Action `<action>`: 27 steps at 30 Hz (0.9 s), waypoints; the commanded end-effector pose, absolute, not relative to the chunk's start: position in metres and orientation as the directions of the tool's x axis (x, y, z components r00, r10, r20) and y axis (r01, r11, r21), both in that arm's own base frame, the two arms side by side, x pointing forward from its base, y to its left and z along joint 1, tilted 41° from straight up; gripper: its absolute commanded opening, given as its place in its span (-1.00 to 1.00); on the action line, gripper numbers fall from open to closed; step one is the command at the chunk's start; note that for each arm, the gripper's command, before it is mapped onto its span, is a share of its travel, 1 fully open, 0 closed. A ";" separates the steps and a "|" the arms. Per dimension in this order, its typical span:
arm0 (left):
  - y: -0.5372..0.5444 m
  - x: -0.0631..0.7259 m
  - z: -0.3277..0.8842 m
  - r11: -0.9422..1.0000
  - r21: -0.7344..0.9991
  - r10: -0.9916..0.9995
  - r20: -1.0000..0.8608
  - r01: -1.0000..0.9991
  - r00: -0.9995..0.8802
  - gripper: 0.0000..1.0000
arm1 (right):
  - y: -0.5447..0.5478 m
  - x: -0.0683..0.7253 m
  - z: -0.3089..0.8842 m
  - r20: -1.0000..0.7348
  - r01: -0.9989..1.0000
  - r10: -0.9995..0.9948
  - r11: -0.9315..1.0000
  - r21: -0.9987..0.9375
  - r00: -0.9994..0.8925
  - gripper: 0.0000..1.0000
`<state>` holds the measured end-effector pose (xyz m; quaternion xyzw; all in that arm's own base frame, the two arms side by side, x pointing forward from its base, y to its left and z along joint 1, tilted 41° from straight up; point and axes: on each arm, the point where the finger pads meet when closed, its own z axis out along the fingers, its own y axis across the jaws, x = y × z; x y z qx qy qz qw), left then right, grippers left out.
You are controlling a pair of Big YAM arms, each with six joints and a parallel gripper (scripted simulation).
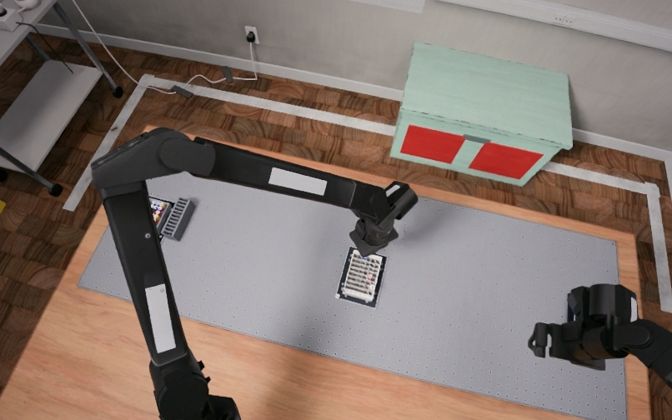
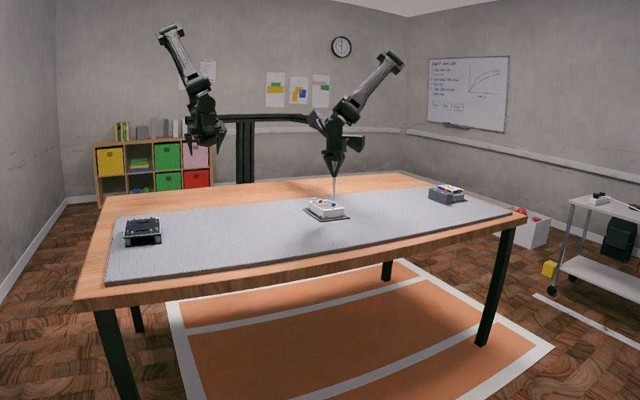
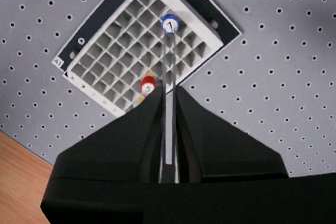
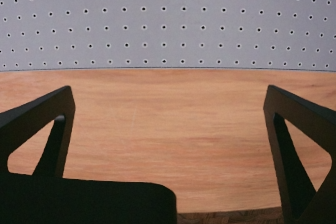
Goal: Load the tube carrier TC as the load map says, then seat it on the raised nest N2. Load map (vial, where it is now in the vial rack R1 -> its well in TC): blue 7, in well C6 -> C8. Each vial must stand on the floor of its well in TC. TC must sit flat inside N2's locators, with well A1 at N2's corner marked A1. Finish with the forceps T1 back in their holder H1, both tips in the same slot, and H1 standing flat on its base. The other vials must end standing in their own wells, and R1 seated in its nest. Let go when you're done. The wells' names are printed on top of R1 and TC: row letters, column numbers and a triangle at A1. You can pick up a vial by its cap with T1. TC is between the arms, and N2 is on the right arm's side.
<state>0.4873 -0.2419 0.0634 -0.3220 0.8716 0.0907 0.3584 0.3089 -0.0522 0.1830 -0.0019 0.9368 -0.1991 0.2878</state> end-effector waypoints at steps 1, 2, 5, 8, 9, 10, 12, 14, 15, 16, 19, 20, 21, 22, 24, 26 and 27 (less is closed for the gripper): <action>-0.230 0.497 0.052 0.763 -0.061 -0.503 -0.681 -0.643 -0.532 -0.86 | -0.051 0.314 0.193 -0.560 0.123 -0.114 0.922 -0.367 -0.820 1.00; -0.230 0.497 0.052 0.763 -0.061 -0.503 -0.681 -0.643 -0.532 -0.86 | -0.051 0.314 0.193 -0.560 0.123 -0.114 0.922 -0.367 -0.820 1.00; -0.230 0.498 0.053 0.763 -0.063 -0.504 -0.681 -0.643 -0.531 -0.86 | -0.051 0.314 0.193 -0.560 0.123 -0.114 0.922 -0.367 -0.820 1.00; -0.231 0.498 0.053 0.763 -0.064 -0.504 -0.682 -0.643 -0.530 -0.86 | -0.051 0.314 0.193 -0.560 0.123 -0.114 0.922 -0.367 -0.820 1.00; -0.231 0.498 0.054 0.763 -0.065 -0.504 -0.682 -0.643 -0.530 -0.86 | -0.051 0.314 0.193 -0.560 0.123 -0.114 0.922 -0.367 -0.820 1.00; -0.231 0.499 0.054 0.763 -0.065 -0.505 -0.682 -0.643 -0.530 -0.86 | -0.051 0.314 0.193 -0.560 0.123 -0.114 0.922 -0.367 -0.820 1.00; -0.232 0.499 0.054 0.763 -0.067 -0.505 -0.682 -0.643 -0.529 -0.86 | -0.051 0.314 0.193 -0.560 0.123 -0.114 0.922 -0.367 -0.820 1.00; -0.232 0.499 0.054 0.763 -0.067 -0.505 -0.682 -0.643 -0.529 -0.86 | -0.051 0.314 0.193 -0.560 0.123 -0.114 0.922 -0.367 -0.820 1.00; -0.232 0.499 0.054 0.763 -0.067 -0.505 -0.682 -0.643 -0.529 -0.86 | -0.051 0.314 0.193 -0.560 0.123 -0.114 0.922 -0.367 -0.820 1.00; -0.232 0.500 0.055 0.763 -0.068 -0.506 -0.682 -0.643 -0.528 -0.86 | -0.051 0.314 0.193 -0.560 0.123 -0.114 0.922 -0.367 -0.820 1.00; -0.232 0.500 0.055 0.763 -0.069 -0.506 -0.682 -0.643 -0.527 -0.86 | -0.051 0.314 0.193 -0.560 0.123 -0.114 0.922 -0.367 -0.820 1.00; -0.232 0.500 0.055 0.763 -0.070 -0.507 -0.682 -0.643 -0.527 -0.86 | -0.051 0.314 0.193 -0.560 0.123 -0.114 0.922 -0.367 -0.820 1.00; -0.233 0.501 0.056 0.763 -0.070 -0.507 -0.682 -0.643 -0.527 -0.86 | -0.051 0.314 0.193 -0.560 0.123 -0.114 0.922 -0.367 -0.820 1.00; -0.233 0.501 0.056 0.763 -0.071 -0.507 -0.682 -0.643 -0.527 -0.86 | -0.051 0.314 0.193 -0.560 0.123 -0.114 0.922 -0.367 -0.820 1.00; -0.233 0.501 0.056 0.763 -0.072 -0.507 -0.682 -0.643 -0.526 -0.86 | -0.051 0.314 0.193 -0.560 0.123 -0.114 0.922 -0.367 -0.820 1.00; -0.233 0.502 0.057 0.763 -0.073 -0.508 -0.683 -0.643 -0.526 -0.86 | -0.051 0.314 0.193 -0.560 0.123 -0.114 0.922 -0.367 -0.820 1.00; -0.234 0.502 0.057 0.763 -0.073 -0.508 -0.683 -0.643 -0.525 -0.86 | -0.051 0.314 0.193 -0.560 0.123 -0.114 0.922 -0.367 -0.820 1.00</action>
